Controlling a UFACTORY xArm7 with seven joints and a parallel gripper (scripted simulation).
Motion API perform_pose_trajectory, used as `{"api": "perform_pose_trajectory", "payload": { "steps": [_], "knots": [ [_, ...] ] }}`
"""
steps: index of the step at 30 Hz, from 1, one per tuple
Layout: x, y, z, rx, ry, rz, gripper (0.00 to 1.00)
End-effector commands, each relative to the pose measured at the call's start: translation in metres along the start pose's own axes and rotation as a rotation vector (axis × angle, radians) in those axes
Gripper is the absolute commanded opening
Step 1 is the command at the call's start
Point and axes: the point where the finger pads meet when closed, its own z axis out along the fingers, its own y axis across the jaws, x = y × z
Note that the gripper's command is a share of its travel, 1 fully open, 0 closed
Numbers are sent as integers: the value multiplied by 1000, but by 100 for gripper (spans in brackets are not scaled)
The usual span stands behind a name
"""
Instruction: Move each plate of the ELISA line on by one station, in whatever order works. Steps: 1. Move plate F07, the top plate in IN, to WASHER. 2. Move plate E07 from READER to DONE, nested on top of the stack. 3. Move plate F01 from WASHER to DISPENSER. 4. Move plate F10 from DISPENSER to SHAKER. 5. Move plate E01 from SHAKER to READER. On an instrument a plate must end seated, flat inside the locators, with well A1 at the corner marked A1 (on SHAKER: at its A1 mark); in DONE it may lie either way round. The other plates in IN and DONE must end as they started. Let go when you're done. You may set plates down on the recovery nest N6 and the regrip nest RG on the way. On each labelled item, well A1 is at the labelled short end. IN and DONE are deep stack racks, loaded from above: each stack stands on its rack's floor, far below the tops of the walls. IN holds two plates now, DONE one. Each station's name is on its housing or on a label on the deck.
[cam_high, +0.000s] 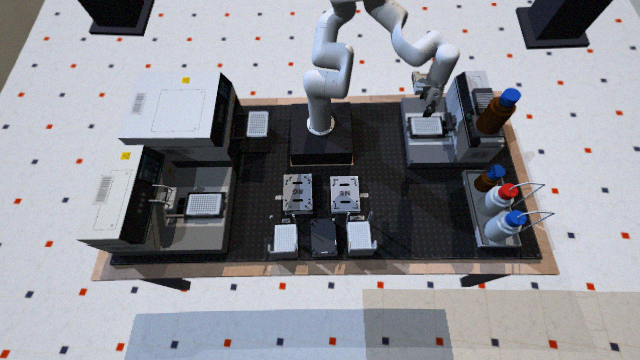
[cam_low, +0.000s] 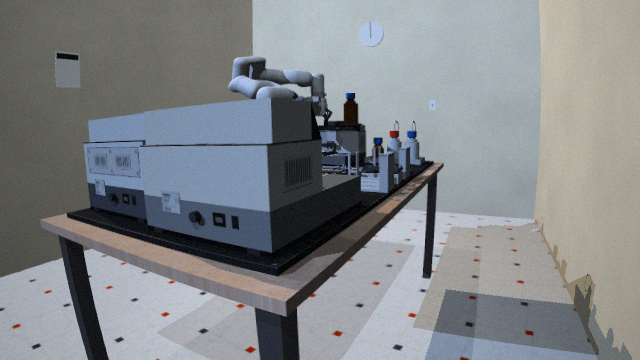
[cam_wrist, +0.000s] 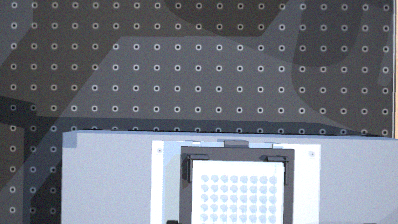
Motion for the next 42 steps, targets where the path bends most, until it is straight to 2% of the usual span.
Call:
{"api": "perform_pose_trajectory", "payload": {
  "steps": [1, 12, 42],
  "knots": [
    [-16, 0, -2, 1, -2, 7, 100],
    [-45, 1, -2, 1, -2, 7, 100],
    [-45, 1, -2, 1, -2, 7, 100]
  ]
}}
